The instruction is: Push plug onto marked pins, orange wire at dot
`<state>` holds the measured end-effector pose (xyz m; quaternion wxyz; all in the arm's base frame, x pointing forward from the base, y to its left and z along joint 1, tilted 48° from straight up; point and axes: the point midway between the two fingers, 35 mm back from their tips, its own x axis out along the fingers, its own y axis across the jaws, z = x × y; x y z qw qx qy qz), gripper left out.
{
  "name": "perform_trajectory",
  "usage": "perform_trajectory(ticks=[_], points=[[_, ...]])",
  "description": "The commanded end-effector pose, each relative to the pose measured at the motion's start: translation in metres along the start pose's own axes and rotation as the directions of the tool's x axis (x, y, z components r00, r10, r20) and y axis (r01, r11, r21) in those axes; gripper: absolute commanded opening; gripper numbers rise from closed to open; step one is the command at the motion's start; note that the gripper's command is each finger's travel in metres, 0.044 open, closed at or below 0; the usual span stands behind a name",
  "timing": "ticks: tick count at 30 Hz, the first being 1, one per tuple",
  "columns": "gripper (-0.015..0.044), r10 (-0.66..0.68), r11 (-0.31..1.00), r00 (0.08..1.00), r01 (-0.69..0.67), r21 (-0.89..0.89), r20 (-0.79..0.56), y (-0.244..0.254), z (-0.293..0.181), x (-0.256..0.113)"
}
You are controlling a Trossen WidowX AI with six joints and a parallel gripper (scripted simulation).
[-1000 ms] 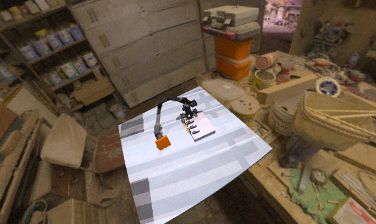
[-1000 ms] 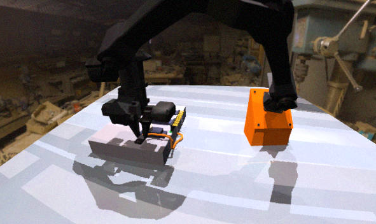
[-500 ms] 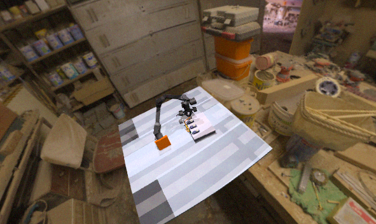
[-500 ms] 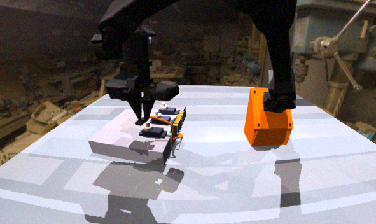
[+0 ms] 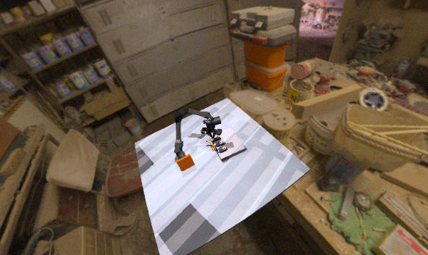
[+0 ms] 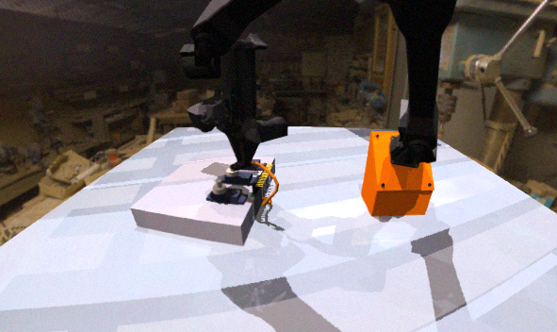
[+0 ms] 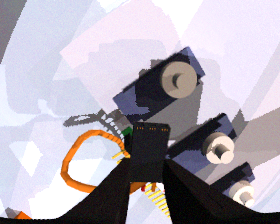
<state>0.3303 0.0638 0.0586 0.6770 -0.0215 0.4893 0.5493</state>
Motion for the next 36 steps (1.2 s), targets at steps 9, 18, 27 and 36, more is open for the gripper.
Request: perform_trajectory(ticks=[9, 18, 27, 36], points=[[0.0000, 0.004, 0.922, 1.000, -0.001, 0.387, -0.008, 0.013, -0.051, 0.002], [0.0000, 0.011, 0.761, 1.000, -0.005, 0.649, -0.005, 0.028, -0.087, 0.006], [0.0000, 0.016, 0.626, 1.000, -0.009, 0.780, -0.002, 0.040, -0.108, 0.013], [0.0000, 0.018, 0.627, 1.000, -0.011, 0.779, 0.000, 0.041, -0.107, 0.049]])
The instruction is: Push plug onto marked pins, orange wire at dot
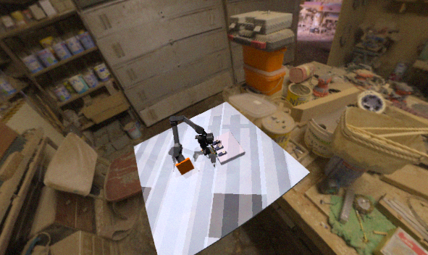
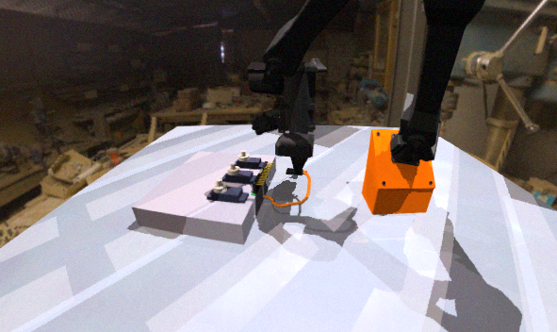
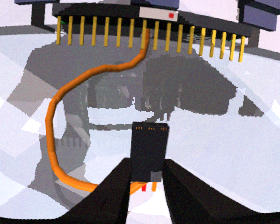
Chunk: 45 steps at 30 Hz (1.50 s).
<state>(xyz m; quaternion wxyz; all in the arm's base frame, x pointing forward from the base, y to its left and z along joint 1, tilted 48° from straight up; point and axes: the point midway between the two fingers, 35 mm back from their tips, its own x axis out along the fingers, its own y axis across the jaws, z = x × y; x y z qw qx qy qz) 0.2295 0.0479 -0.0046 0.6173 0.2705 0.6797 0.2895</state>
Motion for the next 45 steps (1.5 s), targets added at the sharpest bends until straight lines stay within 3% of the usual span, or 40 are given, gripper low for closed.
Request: perform_trajectory(ticks=[1, 15, 45], points=[[0.0000, 0.007, 1.000, 1.000, -0.007, 0.009, -0.004, 0.001, -0.003, 0.010], [0.0000, 0.007, 1.000, 1.000, -0.007, 0.007, -0.003, -0.001, 0.032, 0.007], [0.0000, 0.007, 1.000, 1.000, -0.007, 0.006, -0.002, 0.001, 0.048, 0.007]])
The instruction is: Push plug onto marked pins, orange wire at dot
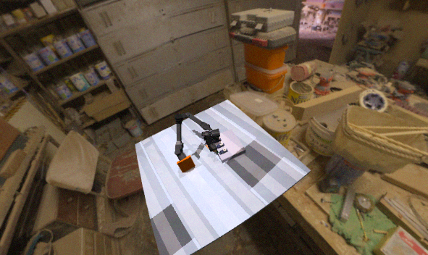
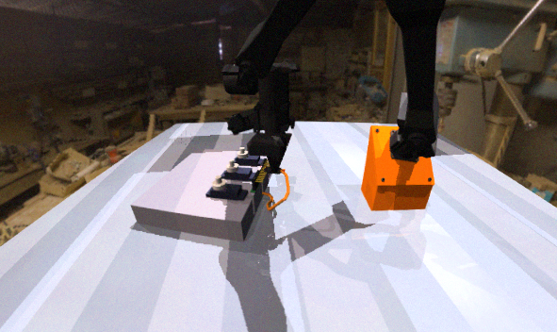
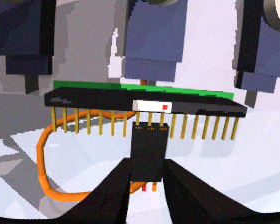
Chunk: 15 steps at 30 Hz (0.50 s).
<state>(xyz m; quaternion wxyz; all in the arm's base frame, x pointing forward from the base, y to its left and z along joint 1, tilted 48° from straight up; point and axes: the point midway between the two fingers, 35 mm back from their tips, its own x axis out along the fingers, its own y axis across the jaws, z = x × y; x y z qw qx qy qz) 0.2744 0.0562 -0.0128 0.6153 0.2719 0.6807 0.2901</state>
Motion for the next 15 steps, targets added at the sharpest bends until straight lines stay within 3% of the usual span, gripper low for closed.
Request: perform_trajectory(ticks=[1, 13, 15], points=[[0.0000, 0.004, 1.000, 1.000, -0.004, 0.003, 0.001, 0.0004, 0.0034, -0.0002], [0.0000, 0.004, 1.000, 1.000, -0.004, 0.003, 0.002, -0.0003, 0.0110, -0.0007], [0.0053, 0.004, 1.000, 1.000, -0.004, 0.003, 0.001, 0.0004, 0.0084, 0.0013]])
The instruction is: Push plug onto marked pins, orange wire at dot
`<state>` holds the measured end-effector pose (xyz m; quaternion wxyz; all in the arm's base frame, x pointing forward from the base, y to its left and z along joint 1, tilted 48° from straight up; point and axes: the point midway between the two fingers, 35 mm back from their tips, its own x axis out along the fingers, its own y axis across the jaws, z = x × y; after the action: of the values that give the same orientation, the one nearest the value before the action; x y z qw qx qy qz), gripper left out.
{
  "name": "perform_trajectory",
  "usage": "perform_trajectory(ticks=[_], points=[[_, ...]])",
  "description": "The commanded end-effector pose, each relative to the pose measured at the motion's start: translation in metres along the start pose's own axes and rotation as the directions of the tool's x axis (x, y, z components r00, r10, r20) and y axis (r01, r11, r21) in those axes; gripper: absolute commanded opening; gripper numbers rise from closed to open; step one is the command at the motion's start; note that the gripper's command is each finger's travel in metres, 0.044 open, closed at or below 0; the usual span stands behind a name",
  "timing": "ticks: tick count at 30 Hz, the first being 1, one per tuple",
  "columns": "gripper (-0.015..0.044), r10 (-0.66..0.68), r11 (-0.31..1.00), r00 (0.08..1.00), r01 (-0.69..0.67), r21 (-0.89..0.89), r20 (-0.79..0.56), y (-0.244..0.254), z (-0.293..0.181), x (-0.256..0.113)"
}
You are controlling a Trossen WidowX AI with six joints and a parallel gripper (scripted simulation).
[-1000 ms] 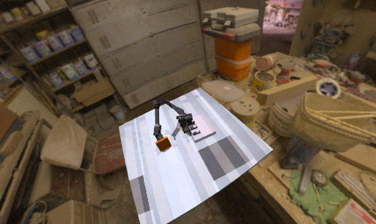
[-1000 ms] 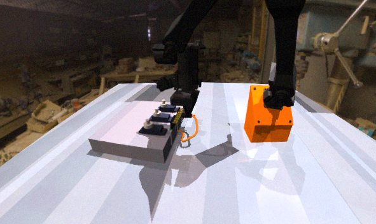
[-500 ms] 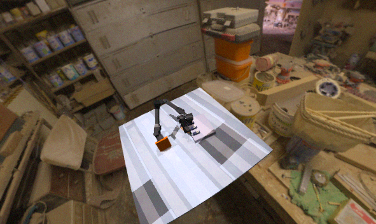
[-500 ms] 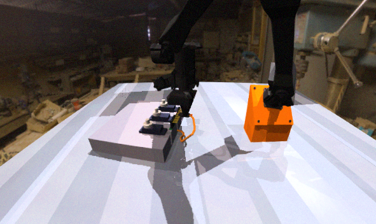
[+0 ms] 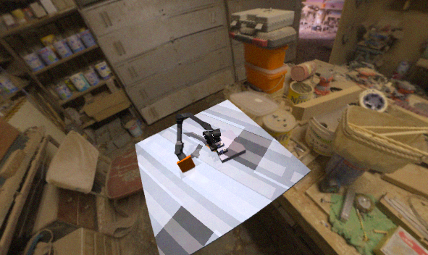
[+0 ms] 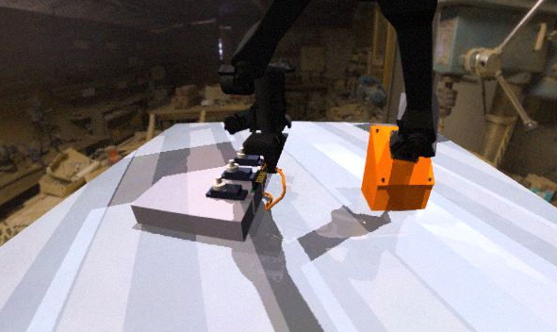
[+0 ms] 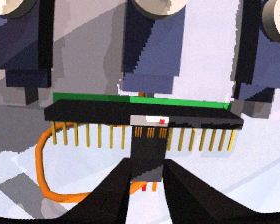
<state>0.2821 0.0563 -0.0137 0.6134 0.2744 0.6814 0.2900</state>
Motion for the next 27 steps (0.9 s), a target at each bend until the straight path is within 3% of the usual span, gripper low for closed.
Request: perform_trajectory(ticks=[1, 7, 13, 15, 27], points=[[0.0079, 0.000, 1.000, 1.000, 0.000, -0.001, 0.003, 0.001, 0.000, 0.002], [0.0236, -0.001, 1.000, 1.000, 0.001, -0.001, 0.004, 0.001, 0.000, 0.000], [0.0394, -0.004, 1.000, 1.000, 0.004, -0.001, 0.004, 0.001, 0.000, -0.055], [0.0440, -0.003, 1.000, 1.000, 0.003, -0.001, 0.003, 0.001, 0.000, -0.058], [0.0440, -0.003, 1.000, 1.000, 0.003, -0.001, 0.003, 0.001, 0.000, -0.058]])
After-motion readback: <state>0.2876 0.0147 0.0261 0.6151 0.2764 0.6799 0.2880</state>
